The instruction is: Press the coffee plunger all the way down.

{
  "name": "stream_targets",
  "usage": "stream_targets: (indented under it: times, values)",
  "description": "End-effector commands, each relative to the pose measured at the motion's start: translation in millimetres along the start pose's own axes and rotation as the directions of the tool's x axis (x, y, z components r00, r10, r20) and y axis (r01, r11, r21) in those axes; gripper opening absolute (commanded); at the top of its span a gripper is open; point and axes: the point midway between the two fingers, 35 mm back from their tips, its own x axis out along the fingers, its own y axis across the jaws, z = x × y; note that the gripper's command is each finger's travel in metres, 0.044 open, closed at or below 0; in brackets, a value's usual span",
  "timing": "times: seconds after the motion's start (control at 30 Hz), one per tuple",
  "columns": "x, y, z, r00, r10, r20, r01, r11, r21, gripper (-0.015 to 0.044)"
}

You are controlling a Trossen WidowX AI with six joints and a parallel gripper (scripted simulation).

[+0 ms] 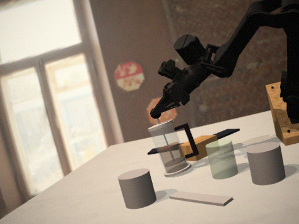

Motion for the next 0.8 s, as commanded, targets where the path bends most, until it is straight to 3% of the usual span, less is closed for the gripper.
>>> stream_targets:
  times: [0.0, 0.77]
  values:
    - [2.8, 0.0, -5.7, 1.0, 0.009, -0.02, -0.009, 1.0, 0.014, 0.0123]
    - [0.7, -1.0, -1.7, 1.0, 0.003, -0.006, -0.003, 1.0, 0.005, 0.0123]
